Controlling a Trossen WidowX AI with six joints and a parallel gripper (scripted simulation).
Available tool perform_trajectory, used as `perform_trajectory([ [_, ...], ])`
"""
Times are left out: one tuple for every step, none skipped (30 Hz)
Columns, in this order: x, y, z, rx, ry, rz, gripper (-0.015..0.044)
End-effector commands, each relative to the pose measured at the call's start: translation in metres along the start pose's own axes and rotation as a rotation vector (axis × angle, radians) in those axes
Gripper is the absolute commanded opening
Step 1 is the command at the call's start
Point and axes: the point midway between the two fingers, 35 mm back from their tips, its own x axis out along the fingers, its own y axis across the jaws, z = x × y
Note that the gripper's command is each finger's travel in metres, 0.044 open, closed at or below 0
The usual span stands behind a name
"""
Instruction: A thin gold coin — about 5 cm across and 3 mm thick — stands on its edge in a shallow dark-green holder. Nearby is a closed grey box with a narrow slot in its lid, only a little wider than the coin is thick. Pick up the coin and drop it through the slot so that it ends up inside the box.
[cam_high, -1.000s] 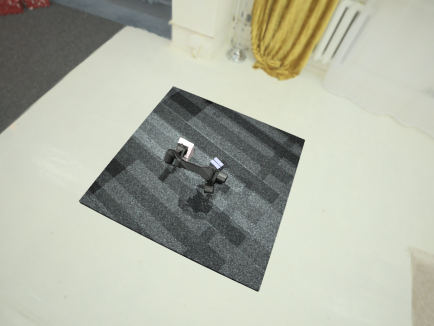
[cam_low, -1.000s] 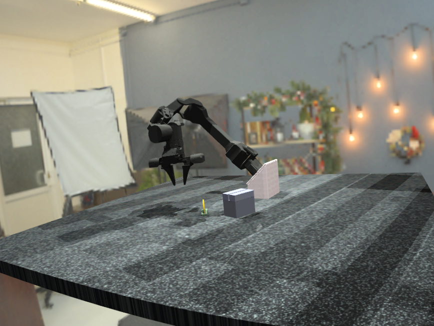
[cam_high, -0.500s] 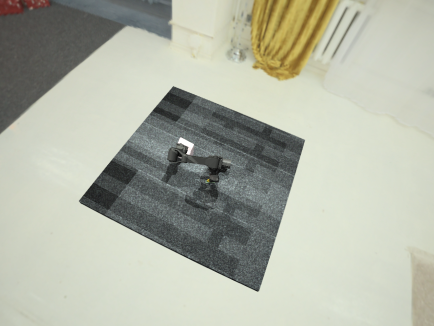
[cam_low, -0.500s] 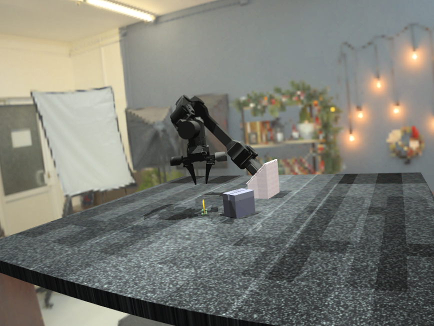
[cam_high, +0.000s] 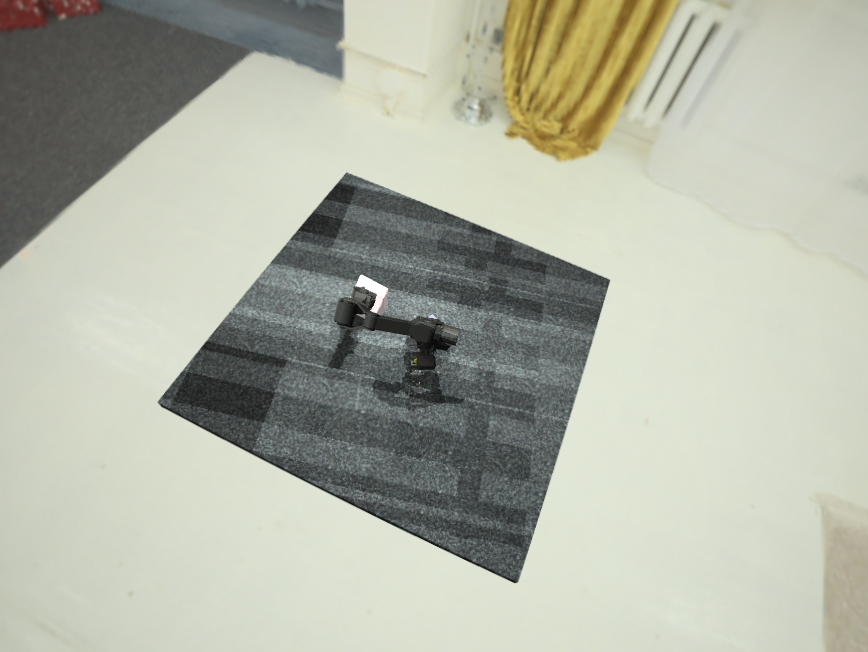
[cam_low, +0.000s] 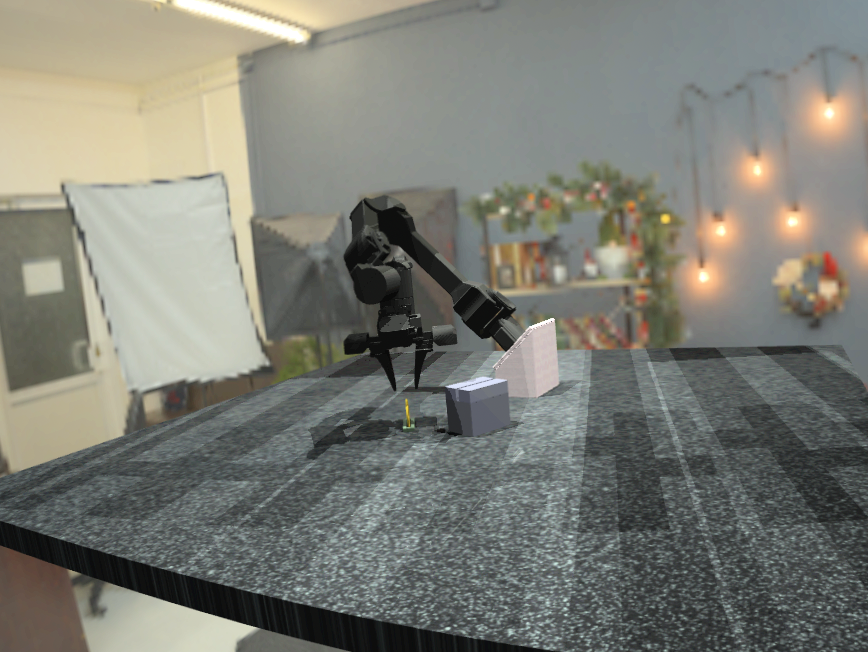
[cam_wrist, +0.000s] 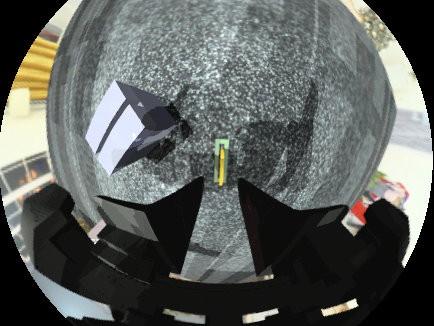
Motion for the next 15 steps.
perform_trajectory([
  [0.008,0.0,-0.001,-0.007,0.006,-0.004,0.0161],
  [0.009,0.0,-0.001,-0.007,0.006,-0.004,0.0161],
  [0.011,0.0,-0.001,-0.007,0.006,-0.004,0.0161],
  [0.013,0.0,-0.001,-0.007,0.006,-0.003,0.0161],
  [0.014,0.0,-0.001,-0.007,0.006,-0.003,0.0161],
  [0.016,0.0,-0.001,-0.007,0.006,-0.003,0.0161],
  [0.018,0.0,-0.001,-0.007,0.006,-0.003,0.0161],
  [0.019,0.0,-0.001,-0.007,0.006,-0.003,0.0161],
  [0.021,0.0,-0.001,-0.007,0.006,-0.003,0.0161],
  [0.022,0.0,-0.001,-0.007,0.006,-0.003,0.0161],
  [0.024,0.0,-0.001,-0.007,0.006,-0.003,0.0161],
  [0.026,0.0,-0.001,-0.007,0.006,-0.003,0.0161],
  [0.027,0.0,-0.001,-0.007,0.006,-0.003,0.0161],
  [0.029,0.0,-0.001,-0.007,0.006,-0.003,0.0161],
  [0.03,0.0,-0.001,-0.007,0.006,-0.004,0.0161],
])
